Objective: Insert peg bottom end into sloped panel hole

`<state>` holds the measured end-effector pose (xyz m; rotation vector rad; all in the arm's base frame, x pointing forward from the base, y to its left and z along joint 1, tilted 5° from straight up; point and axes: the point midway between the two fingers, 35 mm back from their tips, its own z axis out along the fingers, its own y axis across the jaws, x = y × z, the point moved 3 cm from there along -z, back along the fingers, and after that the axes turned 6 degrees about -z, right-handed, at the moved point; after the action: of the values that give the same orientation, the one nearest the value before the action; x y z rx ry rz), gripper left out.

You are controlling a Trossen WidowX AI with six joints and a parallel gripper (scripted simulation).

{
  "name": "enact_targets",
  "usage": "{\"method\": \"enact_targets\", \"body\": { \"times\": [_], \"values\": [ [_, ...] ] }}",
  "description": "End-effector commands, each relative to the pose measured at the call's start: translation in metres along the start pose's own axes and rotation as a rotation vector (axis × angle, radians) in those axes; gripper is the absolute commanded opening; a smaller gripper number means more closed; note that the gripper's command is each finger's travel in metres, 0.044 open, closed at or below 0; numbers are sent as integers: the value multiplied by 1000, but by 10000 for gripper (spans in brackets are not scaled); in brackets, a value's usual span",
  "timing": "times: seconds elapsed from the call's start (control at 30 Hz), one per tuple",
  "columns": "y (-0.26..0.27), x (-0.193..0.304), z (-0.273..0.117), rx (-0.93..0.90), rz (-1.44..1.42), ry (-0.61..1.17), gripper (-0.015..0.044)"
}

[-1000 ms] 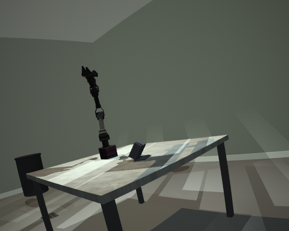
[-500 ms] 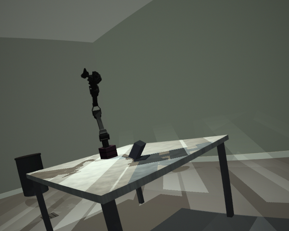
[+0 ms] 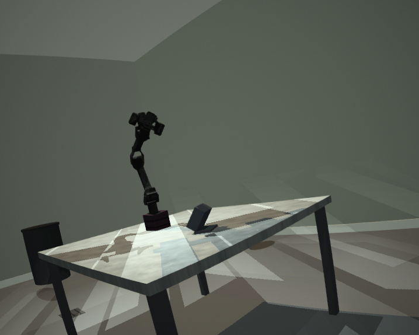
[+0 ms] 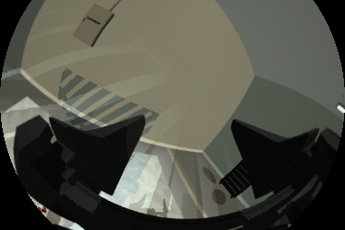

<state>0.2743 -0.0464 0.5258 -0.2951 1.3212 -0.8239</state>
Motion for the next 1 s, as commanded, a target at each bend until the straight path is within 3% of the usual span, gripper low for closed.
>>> {"method": "enact_targets", "body": {
  "times": [0.0, 0.47, 0.97],
  "values": [
    [35, 14, 12, -111, 55, 51, 440],
    [173, 62, 21, -501, 233, 311, 440],
    [302, 109, -32, -826, 311, 677, 440]
  ]
}}
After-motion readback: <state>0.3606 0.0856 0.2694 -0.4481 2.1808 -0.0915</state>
